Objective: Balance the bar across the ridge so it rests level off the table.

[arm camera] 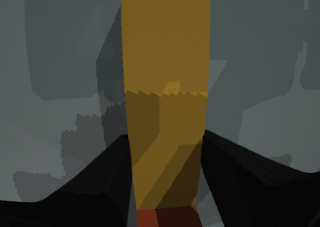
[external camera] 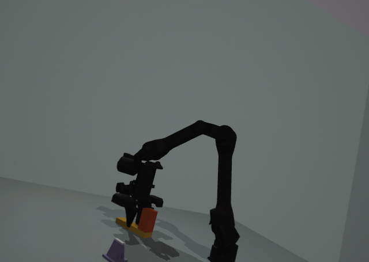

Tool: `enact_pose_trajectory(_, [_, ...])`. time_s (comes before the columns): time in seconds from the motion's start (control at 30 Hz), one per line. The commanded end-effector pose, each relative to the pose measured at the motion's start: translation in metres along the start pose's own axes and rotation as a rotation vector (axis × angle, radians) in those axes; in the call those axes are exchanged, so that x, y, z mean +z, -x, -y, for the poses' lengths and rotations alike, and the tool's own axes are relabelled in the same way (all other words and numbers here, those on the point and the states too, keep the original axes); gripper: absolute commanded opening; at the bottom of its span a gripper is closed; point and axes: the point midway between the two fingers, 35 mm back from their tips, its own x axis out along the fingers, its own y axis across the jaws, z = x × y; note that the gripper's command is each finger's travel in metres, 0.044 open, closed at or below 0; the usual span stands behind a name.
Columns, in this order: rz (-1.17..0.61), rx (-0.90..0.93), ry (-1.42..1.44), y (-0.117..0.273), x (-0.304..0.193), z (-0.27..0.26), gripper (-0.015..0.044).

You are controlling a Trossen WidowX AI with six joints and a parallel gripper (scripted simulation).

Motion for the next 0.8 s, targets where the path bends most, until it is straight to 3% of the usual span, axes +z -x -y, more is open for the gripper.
enact_pose_trajectory(0.0, [0.000, 0.000, 0.000, 0.000, 0.000, 0.000, 0.0105])
enact_pose_trajectory(0.1, [0.000, 0.000, 0.000, 0.000, 0.000, 0.000, 0.0085])
enact_pose_trajectory(0.23, [0.000, 0.000, 0.000, 0.006, 0.001, 0.000, 0.0000])
enact_pose_trajectory(0.77, [-0.003, 0.001, 0.002, 0.047, 0.004, -0.001, 0.0000])
